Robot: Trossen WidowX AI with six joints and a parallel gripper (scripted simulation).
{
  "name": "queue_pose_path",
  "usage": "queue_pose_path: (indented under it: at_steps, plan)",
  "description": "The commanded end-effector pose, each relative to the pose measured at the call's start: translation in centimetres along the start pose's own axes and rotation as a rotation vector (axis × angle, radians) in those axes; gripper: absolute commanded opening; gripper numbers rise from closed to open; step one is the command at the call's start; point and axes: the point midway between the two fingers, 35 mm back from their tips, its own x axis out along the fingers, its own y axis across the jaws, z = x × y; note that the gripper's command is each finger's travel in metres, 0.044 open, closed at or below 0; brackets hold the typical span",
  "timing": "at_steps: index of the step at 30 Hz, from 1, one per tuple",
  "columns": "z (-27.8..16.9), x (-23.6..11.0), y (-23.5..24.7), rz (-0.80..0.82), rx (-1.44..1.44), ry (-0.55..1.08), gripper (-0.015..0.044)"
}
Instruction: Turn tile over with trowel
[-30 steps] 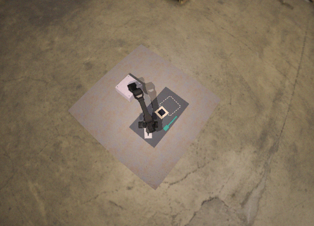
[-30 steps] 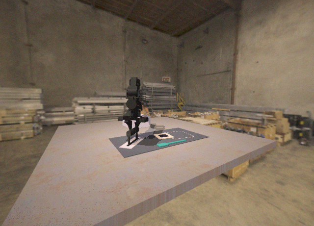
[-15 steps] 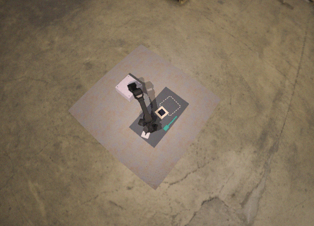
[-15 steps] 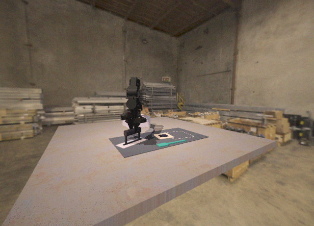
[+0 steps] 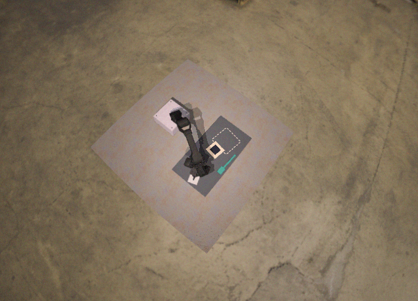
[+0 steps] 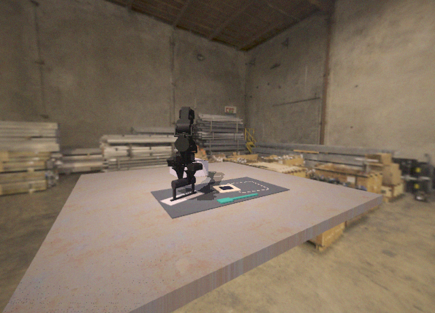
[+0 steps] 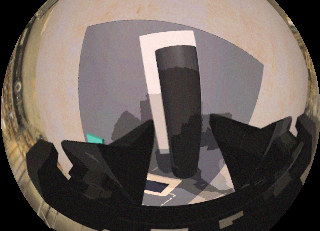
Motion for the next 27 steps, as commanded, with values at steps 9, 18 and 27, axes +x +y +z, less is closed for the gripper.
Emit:
queue_pose_path:
  at_steps: [9, 18, 27]
  plan:
    - [0.0, 0.1, 0.0, 0.001, 0.005, 0.003, 0.0270]
    - [-0.2, -4.5, -0.2, 0.001, 0.027, 0.003, 0.0270]
    - [-0.2, -4.5, -0.2, 0.001, -0.094, 0.003, 0.0270]
